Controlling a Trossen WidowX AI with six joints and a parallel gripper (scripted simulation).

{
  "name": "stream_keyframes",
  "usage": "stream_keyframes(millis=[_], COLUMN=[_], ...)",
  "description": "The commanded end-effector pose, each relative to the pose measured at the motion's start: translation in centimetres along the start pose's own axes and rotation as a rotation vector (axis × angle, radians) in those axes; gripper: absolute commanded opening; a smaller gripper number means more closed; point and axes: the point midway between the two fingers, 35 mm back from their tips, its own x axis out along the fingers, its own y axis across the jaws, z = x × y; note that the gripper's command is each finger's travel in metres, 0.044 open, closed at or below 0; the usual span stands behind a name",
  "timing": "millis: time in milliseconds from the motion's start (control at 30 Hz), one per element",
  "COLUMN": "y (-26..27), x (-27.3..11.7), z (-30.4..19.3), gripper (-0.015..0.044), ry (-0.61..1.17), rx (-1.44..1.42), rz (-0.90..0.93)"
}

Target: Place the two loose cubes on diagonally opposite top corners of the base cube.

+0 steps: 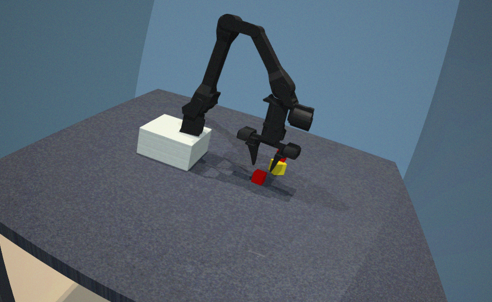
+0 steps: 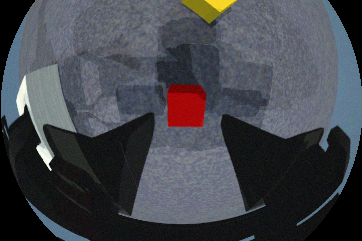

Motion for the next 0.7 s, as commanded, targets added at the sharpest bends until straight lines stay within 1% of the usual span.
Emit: stream_keyframes(millis=[0,567,667], y=[0.1,0.2,0.2], x=[0.7,3.2,3.2], z=[0.0,0.0,0.0], gripper=[0.0265,0.0265,0.0186], ry=[-0.001,-0.001,-0.001], rx=[-0.004,-0.004,-0.004], rz=[0.004,0.004,0.004])
